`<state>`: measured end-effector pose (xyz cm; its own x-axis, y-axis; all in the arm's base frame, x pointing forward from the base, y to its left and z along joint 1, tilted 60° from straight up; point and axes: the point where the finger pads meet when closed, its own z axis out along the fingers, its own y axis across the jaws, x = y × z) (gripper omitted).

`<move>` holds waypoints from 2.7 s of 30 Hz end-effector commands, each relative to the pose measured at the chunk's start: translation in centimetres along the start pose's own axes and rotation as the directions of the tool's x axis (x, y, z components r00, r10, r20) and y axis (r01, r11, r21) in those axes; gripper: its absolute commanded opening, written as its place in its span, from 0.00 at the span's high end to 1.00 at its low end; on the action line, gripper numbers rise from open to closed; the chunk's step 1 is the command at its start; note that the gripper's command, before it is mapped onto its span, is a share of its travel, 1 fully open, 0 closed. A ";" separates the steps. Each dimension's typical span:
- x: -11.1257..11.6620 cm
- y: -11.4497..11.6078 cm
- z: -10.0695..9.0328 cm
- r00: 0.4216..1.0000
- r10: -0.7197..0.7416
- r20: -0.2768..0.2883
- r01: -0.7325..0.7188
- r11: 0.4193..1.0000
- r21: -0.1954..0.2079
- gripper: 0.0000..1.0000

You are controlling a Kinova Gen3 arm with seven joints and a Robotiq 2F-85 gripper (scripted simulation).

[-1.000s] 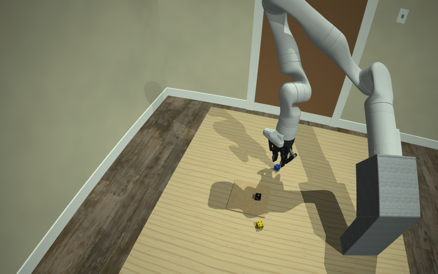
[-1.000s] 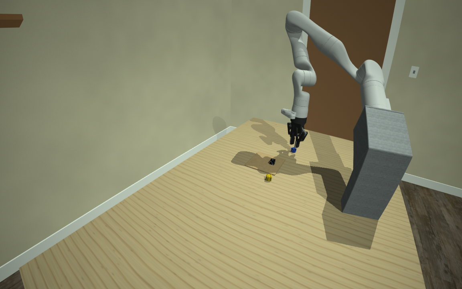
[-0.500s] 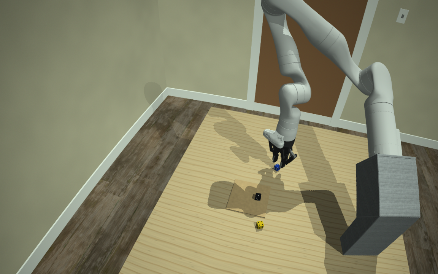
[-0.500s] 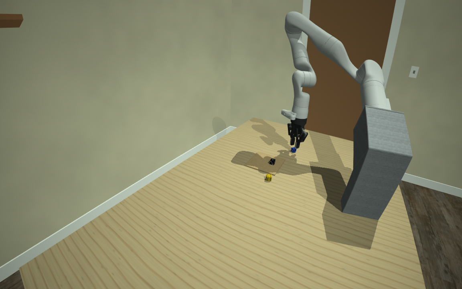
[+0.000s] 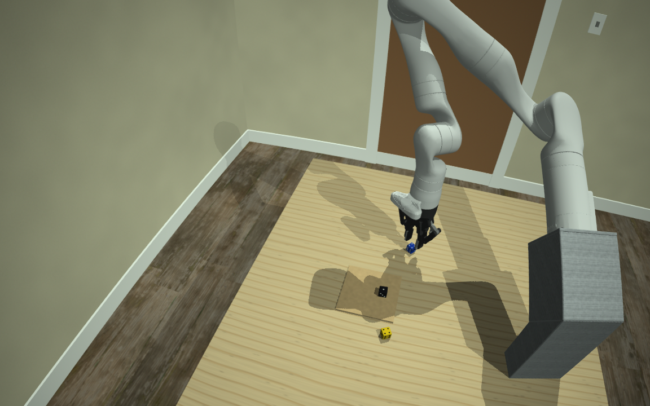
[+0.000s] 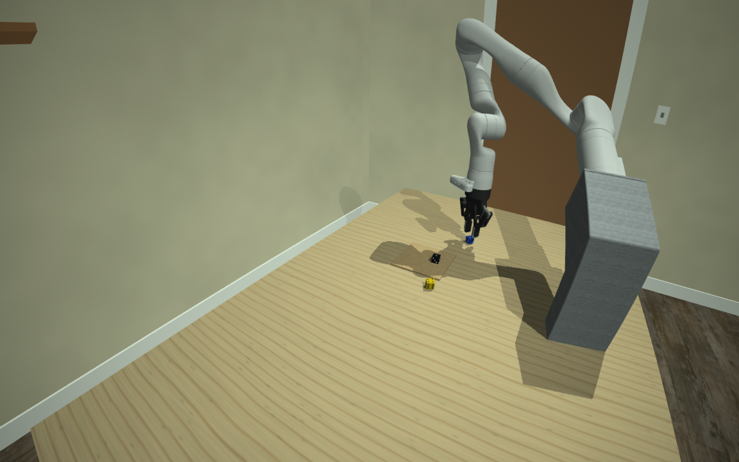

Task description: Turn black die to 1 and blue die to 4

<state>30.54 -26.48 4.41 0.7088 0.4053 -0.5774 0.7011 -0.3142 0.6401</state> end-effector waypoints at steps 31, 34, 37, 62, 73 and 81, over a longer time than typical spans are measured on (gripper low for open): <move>0.0 0.0 1.0 1.000 0.000 -0.001 0.000 1.000 -0.001 0.65; 0.0 0.0 1.5 1.000 0.000 -0.001 0.000 1.000 -0.001 0.65; 0.0 0.0 2.0 1.000 0.000 -0.001 0.000 1.000 -0.001 0.65; 0.0 0.0 2.6 1.000 0.000 -0.001 0.000 1.000 -0.001 0.65; 0.0 0.0 2.6 1.000 0.000 -0.001 0.000 1.000 -0.001 0.65; 0.0 0.0 2.6 1.000 0.000 -0.001 0.000 1.000 -0.001 0.65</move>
<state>30.74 -28.71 3.10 0.7087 0.4053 -0.5774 0.7011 -0.3142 0.6401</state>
